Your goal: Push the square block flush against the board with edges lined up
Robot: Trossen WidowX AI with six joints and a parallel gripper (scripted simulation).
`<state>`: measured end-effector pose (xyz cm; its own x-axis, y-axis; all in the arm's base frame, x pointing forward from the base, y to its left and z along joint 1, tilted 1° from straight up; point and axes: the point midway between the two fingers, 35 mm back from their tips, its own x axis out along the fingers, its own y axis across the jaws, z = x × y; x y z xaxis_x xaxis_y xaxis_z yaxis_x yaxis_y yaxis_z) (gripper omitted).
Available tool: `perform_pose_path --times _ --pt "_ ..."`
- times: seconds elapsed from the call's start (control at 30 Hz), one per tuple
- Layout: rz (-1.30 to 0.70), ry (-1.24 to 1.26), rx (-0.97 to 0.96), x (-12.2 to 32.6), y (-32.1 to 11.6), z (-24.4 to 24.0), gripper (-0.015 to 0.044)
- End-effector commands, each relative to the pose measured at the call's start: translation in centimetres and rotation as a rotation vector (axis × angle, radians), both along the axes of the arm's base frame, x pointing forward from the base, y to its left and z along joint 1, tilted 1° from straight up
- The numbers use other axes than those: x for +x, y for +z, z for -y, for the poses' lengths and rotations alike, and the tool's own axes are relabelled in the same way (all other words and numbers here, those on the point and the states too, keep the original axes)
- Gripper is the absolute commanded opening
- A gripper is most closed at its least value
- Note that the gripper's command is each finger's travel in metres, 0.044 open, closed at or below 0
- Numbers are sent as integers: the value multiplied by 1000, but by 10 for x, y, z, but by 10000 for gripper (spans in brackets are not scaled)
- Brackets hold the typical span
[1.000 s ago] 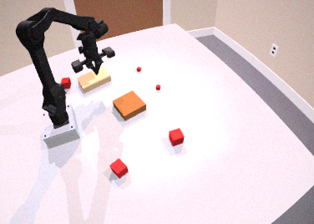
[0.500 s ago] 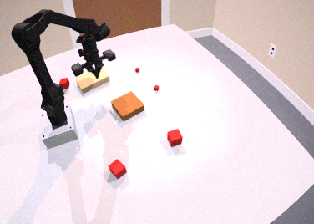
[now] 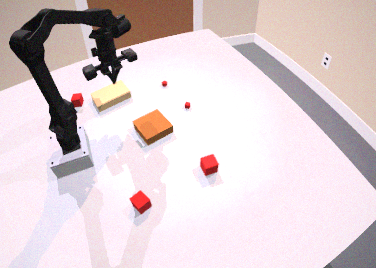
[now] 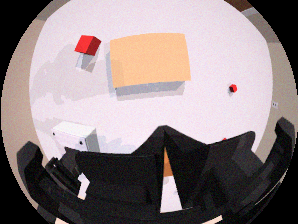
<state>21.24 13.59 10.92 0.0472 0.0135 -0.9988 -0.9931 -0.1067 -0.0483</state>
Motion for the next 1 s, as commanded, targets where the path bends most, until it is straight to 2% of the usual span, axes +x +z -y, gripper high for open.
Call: perform_pose_path --times 0.0,0.97 --pt "-6 2 -2 -1 2 0 0" --pt "-2 -43 -2 5 1 3 0"
